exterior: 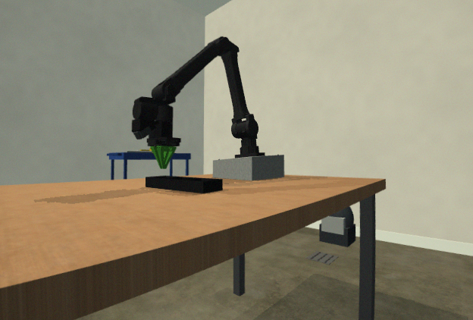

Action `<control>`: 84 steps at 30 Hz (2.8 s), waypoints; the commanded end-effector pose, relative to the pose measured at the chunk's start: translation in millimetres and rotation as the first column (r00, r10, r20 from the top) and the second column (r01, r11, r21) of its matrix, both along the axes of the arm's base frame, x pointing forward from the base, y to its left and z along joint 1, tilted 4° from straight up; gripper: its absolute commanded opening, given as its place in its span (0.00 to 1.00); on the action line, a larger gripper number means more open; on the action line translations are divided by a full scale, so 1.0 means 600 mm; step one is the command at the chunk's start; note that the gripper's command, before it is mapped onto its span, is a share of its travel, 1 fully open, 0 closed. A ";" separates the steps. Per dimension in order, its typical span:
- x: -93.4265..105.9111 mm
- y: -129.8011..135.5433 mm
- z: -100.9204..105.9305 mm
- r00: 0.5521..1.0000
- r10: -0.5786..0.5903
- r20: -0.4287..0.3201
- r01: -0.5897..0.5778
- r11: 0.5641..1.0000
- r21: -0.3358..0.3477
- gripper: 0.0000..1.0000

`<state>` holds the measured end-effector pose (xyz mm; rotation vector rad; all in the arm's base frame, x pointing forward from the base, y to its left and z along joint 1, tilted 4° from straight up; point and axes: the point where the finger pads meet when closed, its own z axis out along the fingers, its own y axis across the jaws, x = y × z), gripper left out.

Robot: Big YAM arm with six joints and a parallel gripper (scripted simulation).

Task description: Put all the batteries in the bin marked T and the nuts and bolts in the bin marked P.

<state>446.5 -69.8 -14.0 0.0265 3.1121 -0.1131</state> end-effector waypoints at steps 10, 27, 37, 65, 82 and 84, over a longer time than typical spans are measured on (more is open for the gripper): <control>0.043 0.000 0.030 0.999 0.016 0.040 -0.015 1.000 -0.006 0.08; 0.017 -0.011 -0.040 1.000 0.005 0.014 -0.005 1.000 -0.003 0.08; 0.012 -0.011 -0.075 1.000 0.007 0.008 -0.007 1.000 -0.002 0.08; 0.015 -0.012 -0.055 0.999 0.008 0.038 -0.007 1.000 -0.006 0.08; 0.013 -0.012 -0.055 0.999 0.008 0.038 -0.007 1.000 -0.006 0.08; 0.013 -0.012 -0.054 0.999 0.008 0.039 -0.007 1.000 -0.006 0.08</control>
